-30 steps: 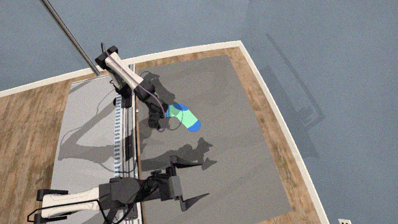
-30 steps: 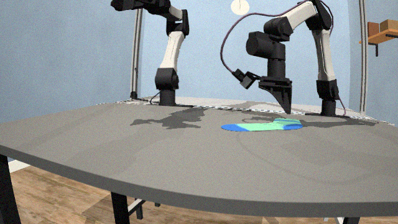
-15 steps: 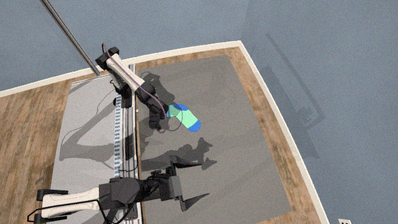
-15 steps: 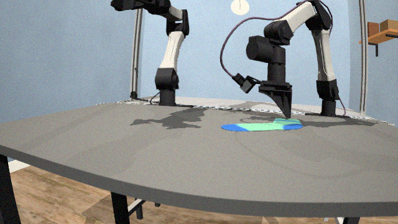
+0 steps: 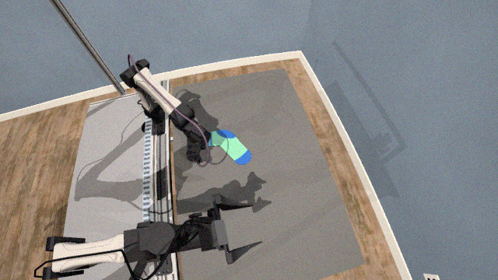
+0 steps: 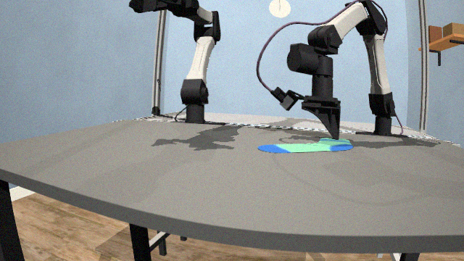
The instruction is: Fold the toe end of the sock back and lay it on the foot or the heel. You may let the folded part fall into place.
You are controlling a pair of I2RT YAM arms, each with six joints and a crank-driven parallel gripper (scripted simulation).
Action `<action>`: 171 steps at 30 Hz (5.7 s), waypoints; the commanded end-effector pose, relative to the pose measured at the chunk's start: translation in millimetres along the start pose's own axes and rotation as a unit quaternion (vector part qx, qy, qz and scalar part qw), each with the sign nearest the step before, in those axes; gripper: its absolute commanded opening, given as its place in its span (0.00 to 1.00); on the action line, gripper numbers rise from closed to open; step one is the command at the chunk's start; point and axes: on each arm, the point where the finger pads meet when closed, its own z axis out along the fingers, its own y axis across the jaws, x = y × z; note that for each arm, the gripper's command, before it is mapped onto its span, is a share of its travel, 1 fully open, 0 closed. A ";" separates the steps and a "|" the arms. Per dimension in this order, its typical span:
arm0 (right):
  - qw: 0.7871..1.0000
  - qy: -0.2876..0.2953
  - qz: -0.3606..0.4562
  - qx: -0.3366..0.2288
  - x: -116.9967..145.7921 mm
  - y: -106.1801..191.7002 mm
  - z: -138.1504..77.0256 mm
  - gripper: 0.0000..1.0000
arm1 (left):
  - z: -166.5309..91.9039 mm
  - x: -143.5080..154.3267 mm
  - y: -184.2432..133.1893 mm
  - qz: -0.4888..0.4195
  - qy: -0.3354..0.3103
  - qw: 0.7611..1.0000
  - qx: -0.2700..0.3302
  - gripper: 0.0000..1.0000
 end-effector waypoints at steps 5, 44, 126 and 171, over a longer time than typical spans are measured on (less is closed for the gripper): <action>1.000 -0.010 -0.001 -0.002 -7.3 1.5 -1.3 1.00 | 17.6 -10.4 14.0 0.009 -0.016 0.999 -0.038 0.28; 1.000 -0.010 -0.001 -0.002 -7.3 1.5 -1.3 1.00 | 27.7 3.3 7.9 -0.004 -0.003 0.999 -0.041 0.03; 1.000 -0.010 -0.001 -0.002 -7.3 1.5 -1.3 1.00 | -30.4 77.3 -1.9 0.003 -0.008 0.998 -0.057 0.02; 1.000 -0.010 -0.001 -0.002 -7.3 1.5 -1.3 1.00 | -33.3 145.3 -17.9 -0.004 -0.005 0.998 -0.056 0.02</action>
